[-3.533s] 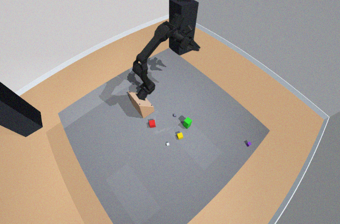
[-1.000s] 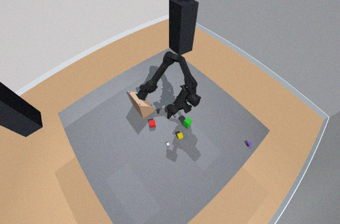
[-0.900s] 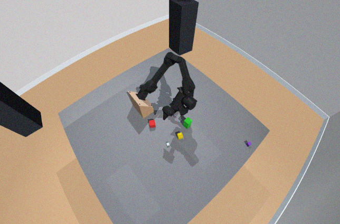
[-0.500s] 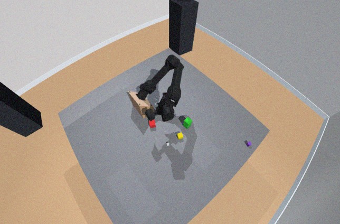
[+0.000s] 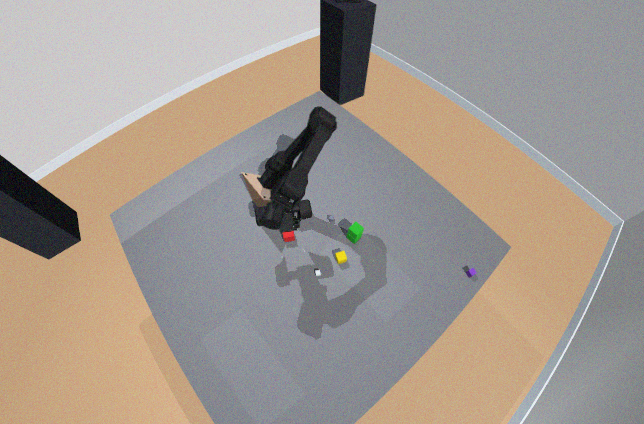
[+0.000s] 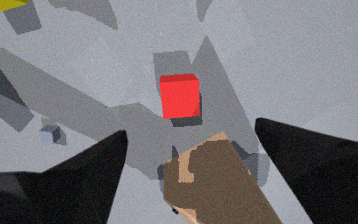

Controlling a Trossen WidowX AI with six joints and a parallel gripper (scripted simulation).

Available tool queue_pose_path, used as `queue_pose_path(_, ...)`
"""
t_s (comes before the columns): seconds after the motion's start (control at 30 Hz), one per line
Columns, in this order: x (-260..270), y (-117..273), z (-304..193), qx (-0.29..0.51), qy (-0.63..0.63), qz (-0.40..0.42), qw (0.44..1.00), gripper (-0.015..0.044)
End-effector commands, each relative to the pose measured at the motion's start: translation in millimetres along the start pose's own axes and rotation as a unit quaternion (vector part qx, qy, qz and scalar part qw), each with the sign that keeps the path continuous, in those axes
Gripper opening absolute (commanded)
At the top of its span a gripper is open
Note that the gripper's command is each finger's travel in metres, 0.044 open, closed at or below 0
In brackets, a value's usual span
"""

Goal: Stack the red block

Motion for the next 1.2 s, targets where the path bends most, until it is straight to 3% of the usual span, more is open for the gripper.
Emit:
queue_pose_path(0.0,-1,0,0,0.002,-0.003,0.009,1.000,0.0440)
queue_pose_path(0.37,1,-57,-4,0.002,-0.002,0.010,1.000,0.0440)
queue_pose_path(1.17,3,-87,-2,0.002,-0.003,0.010,1.000,0.0440)
Point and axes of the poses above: the point midway between the two fingers, 35 mm back from their tips, its own y axis back along the fingers, its own x axis across the jaws, z = x × y, the point moved 1 cm from there along y, back along the fingers, and after that the axes turned 4 degrees about -y, right-handed, at the moved point
